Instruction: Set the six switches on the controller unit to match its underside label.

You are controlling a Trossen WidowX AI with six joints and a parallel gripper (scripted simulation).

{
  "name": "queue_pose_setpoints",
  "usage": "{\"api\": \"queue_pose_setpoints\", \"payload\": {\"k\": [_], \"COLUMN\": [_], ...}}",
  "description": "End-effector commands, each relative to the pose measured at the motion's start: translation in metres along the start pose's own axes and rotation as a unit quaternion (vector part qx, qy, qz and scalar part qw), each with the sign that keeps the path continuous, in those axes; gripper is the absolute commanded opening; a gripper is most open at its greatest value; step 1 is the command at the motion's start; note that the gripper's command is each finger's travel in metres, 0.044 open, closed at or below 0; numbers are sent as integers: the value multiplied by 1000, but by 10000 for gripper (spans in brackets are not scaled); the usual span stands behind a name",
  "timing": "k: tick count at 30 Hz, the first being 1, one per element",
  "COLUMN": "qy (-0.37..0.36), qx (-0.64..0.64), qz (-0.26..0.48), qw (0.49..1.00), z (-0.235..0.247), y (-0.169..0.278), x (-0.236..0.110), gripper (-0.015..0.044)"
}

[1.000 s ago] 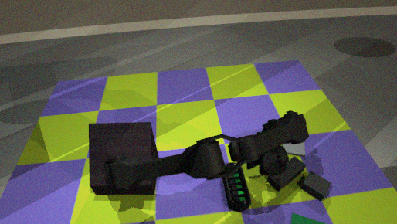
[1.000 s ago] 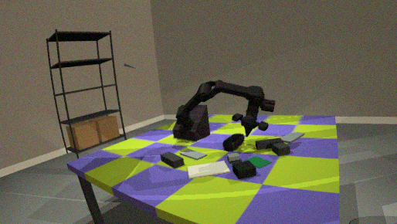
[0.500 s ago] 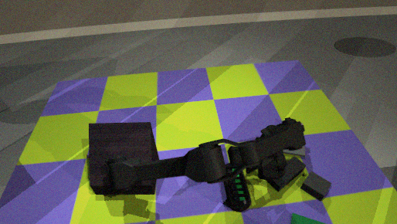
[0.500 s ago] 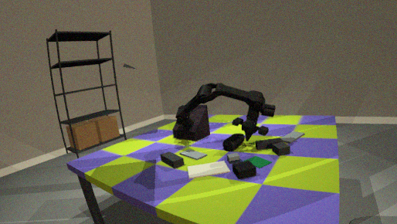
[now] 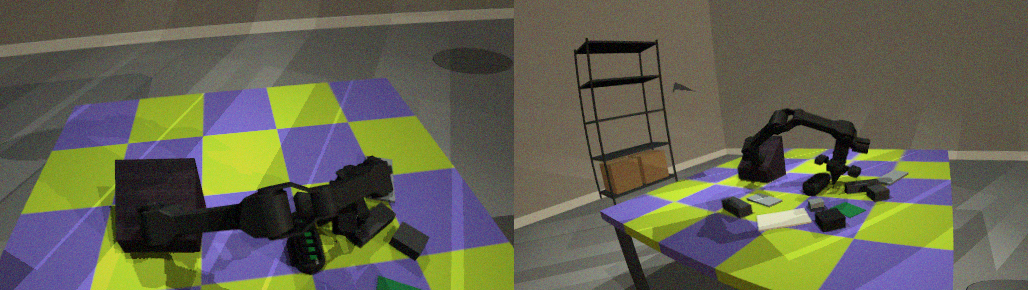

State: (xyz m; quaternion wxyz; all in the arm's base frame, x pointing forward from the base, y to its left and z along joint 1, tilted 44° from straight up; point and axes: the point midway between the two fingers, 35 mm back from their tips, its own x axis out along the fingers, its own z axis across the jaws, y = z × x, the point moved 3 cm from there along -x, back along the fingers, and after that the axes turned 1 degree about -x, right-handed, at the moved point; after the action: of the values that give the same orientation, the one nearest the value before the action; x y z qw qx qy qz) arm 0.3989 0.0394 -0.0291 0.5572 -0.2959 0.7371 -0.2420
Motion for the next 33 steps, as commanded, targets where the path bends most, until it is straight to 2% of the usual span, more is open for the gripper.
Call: {"api": "queue_pose_setpoints", "payload": {"k": [1, 33], "qy": [1, 1], "qx": [-4, -4], "qz": [-3, -3], "qw": [1000, 1000], "z": [-2, -17], "y": [0, 0], "x": [2, 6], "gripper": [0, 0]}}
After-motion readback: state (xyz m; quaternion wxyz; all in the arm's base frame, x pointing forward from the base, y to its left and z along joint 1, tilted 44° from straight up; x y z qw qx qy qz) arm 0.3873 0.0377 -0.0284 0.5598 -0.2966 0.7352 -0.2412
